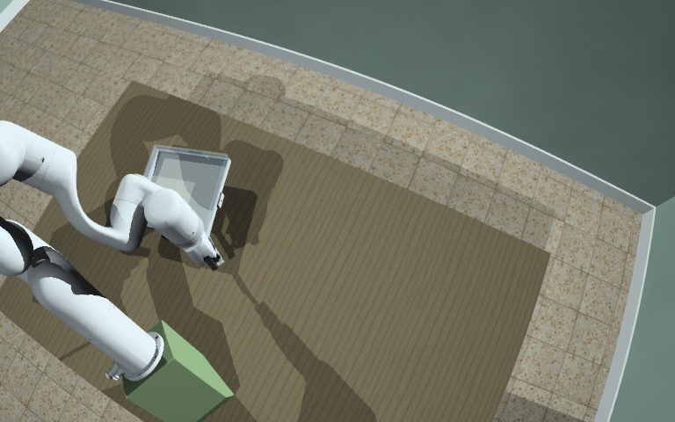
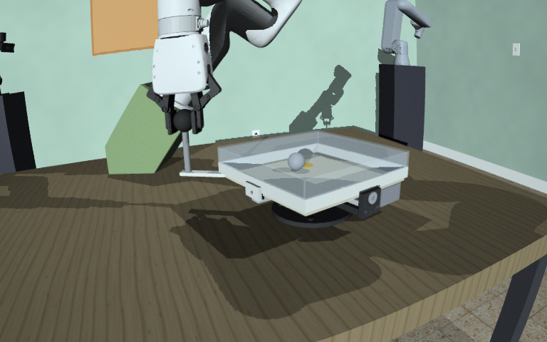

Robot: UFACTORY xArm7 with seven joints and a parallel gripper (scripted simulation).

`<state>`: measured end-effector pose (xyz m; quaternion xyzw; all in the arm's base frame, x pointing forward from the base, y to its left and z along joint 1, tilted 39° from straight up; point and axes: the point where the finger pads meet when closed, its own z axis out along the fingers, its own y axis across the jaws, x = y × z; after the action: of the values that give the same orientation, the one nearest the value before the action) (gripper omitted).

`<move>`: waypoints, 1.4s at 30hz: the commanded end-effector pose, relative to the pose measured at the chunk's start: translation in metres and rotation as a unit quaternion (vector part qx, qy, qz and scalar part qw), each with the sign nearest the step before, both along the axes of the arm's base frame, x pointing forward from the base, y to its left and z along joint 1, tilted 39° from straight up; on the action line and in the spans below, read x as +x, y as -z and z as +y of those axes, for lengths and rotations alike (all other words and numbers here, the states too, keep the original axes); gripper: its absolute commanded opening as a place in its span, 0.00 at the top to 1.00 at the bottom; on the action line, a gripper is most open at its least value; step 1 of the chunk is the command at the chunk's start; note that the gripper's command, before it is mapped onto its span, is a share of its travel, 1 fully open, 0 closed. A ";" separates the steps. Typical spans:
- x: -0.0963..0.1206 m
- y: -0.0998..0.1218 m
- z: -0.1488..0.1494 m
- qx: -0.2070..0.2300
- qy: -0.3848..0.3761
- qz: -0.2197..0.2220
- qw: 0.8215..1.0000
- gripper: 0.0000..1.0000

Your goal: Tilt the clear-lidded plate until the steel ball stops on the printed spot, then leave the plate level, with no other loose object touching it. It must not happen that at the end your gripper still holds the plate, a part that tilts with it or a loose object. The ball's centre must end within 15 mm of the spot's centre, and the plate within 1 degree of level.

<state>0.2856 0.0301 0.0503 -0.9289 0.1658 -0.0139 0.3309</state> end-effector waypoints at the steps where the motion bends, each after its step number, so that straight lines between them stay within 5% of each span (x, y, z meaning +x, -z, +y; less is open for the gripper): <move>1: 0.002 -0.002 -0.002 -0.001 0.002 -0.002 1.000 1.00; 42: 0.003 -0.001 -0.002 -0.001 0.002 -0.002 1.000 1.00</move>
<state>0.2855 0.0301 0.0503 -0.9289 0.1658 -0.0134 0.3309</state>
